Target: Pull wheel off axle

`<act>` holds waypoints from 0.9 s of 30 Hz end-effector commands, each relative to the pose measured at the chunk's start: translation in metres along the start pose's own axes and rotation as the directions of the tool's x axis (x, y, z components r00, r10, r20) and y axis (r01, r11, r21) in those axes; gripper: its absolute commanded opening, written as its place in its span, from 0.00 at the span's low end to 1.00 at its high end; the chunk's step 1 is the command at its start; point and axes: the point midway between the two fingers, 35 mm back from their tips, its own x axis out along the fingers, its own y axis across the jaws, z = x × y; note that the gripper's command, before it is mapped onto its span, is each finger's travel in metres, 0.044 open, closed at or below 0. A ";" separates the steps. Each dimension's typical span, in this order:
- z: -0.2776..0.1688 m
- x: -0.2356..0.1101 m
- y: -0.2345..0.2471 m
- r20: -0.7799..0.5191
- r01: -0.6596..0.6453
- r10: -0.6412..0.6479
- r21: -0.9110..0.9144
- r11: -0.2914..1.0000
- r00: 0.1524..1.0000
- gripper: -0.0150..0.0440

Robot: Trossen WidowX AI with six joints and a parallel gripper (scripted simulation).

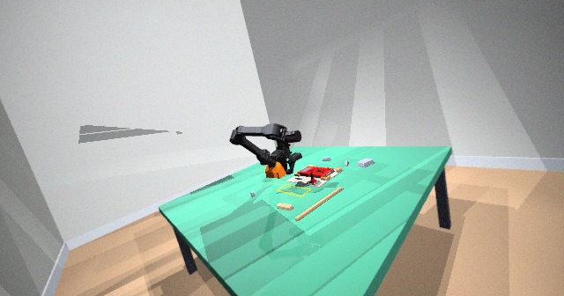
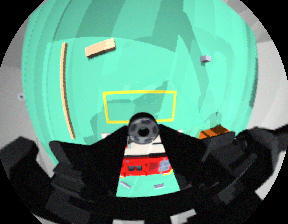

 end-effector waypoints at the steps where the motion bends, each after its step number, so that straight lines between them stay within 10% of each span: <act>1: 0.002 0.008 -0.001 0.003 -0.004 0.004 0.000 1.000 1.000 0.25; 24: 0.003 0.098 -0.001 0.007 -0.005 0.005 0.001 1.000 1.000 0.25; 27: 0.004 0.094 -0.001 0.003 -0.001 0.001 0.009 1.000 1.000 0.39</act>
